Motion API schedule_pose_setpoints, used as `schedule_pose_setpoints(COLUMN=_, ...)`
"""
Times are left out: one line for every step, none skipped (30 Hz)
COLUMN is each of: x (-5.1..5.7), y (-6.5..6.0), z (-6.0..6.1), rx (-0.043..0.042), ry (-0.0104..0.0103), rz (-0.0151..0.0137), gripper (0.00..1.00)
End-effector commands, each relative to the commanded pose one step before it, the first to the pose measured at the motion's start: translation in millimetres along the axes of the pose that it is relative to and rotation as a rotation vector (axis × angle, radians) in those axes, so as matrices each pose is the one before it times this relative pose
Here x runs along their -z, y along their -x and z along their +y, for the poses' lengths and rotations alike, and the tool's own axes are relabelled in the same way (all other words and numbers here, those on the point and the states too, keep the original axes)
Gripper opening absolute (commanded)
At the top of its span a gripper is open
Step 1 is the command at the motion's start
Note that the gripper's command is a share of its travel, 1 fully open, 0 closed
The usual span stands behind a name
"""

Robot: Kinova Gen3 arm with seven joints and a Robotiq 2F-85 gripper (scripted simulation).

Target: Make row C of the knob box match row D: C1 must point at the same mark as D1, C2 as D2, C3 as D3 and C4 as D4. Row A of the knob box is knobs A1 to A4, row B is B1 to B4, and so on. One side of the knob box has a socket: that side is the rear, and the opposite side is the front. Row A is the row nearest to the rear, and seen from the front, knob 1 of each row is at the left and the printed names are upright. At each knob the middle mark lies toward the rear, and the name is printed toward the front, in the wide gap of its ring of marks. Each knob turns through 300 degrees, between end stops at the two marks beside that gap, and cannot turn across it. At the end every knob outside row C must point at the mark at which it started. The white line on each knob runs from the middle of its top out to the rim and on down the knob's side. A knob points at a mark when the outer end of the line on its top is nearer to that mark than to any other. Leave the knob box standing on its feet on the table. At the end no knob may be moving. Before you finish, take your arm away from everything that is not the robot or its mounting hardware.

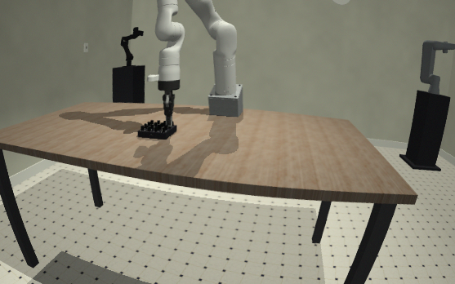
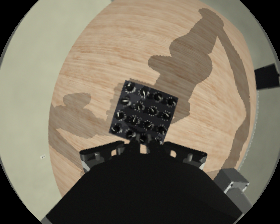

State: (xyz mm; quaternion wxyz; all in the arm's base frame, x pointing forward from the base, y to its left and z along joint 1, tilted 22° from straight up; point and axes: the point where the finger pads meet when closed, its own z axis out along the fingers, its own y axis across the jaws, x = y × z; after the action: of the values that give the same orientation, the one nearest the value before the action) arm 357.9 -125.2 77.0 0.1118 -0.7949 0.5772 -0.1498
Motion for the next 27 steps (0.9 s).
schedule_pose_setpoints(x=-0.33, y=-2.88, z=1.05, rx=-0.04949, ry=-0.00583, rz=0.01523, gripper=0.08)
schedule_pose_setpoints(x=0.00, y=-0.02, z=-0.03, rx=-0.01431, ry=-0.00005, rz=0.00003, gripper=0.08)
schedule_pose_setpoints(x=0.00, y=-0.02, z=-0.03, rx=-0.01396, ry=-0.00005, rz=0.00003, gripper=0.08)
schedule_pose_setpoints(x=0.00, y=-0.02, z=-0.03, rx=-0.01361, ry=-0.00005, rz=0.00003, gripper=0.08)
schedule_pose_setpoints(x=0.00, y=-0.02, z=-0.02, rx=-0.01324, ry=-0.00004, rz=0.00003, gripper=0.08)
schedule_pose_setpoints(x=0.00, y=-0.02, z=-0.02, rx=-0.01288, ry=-0.00004, rz=0.00003, gripper=0.08)
schedule_pose_setpoints(x=0.00, y=-0.02, z=-0.02, rx=-0.01251, ry=-0.00004, rz=0.00003, gripper=0.08)
schedule_pose_setpoints(x=0.00, y=-0.01, z=-0.02, rx=-0.01212, ry=-0.00004, rz=0.00003, gripper=0.08)
schedule_pose_setpoints(x=0.00, y=0.00, z=0.00, rx=0.00000, ry=0.00000, rz=0.00000, gripper=0.08)
schedule_pose_setpoints(x=0.00, y=0.00, z=0.00, rx=0.00000, ry=0.00000, rz=0.00000, gripper=0.08)
schedule_pose_setpoints(x=0.00, y=-0.01, z=-0.02, rx=-0.01175, ry=-0.00004, rz=0.00002, gripper=0.08)
schedule_pose_setpoints(x=0.00, y=0.38, z=0.74, rx=-0.01924, ry=0.00243, rz=-0.00123, gripper=0.08)
schedule_pose_setpoints(x=0.00, y=0.20, z=0.39, rx=-0.01516, ry=0.00130, rz=-0.00064, gripper=0.08)
schedule_pose_setpoints(x=0.00, y=-0.01, z=-0.02, rx=-0.01057, ry=-0.00003, rz=0.00001, gripper=0.08)
schedule_pose_setpoints(x=0.00, y=-0.01, z=-0.02, rx=-0.01018, ry=-0.00002, rz=0.00001, gripper=0.08)
schedule_pose_setpoints(x=0.00, y=-0.01, z=-0.02, rx=-0.00950, ry=-0.00002, rz=0.00001, gripper=0.08)
schedule_pose_setpoints(x=0.00, y=-0.01, z=-0.01, rx=-0.00207, ry=-0.00002, rz=0.00001, gripper=0.08)
schedule_pose_setpoints(x=0.00, y=-0.05, z=-0.09, rx=-0.00202, ry=-0.00013, rz=0.00007, gripper=0.08)
schedule_pose_setpoints(x=0.00, y=-0.13, z=-0.24, rx=-0.00731, ry=-0.00037, rz=0.00020, gripper=0.08)
schedule_pose_setpoints(x=0.00, y=-0.12, z=-0.23, rx=-0.00831, ry=-0.00035, rz=0.00019, gripper=0.08)
schedule_pose_setpoints(x=0.00, y=-0.05, z=-0.11, rx=-0.00784, ry=-0.00016, rz=0.00008, gripper=0.08)
schedule_pose_setpoints(x=0.00, y=-0.01, z=-0.03, rx=-0.00739, ry=-0.00004, rz=0.00002, gripper=0.08)
schedule_pose_setpoints(x=0.00, y=-0.01, z=-0.02, rx=-0.00699, ry=-0.00002, rz=0.00001, gripper=0.08)
schedule_pose_setpoints(x=0.00, y=-0.01, z=-0.03, rx=-0.00660, ry=-0.00005, rz=0.00002, gripper=0.08)
schedule_pose_setpoints(x=0.00, y=-0.02, z=-0.05, rx=-0.00623, ry=-0.00007, rz=0.00003, gripper=0.08)
schedule_pose_setpoints(x=0.00, y=0.00, z=0.00, rx=0.00000, ry=0.00000, rz=0.00000, gripper=0.08)
schedule_pose_setpoints(x=0.00, y=0.00, z=0.00, rx=0.00000, ry=0.00000, rz=0.00000, gripper=0.08)
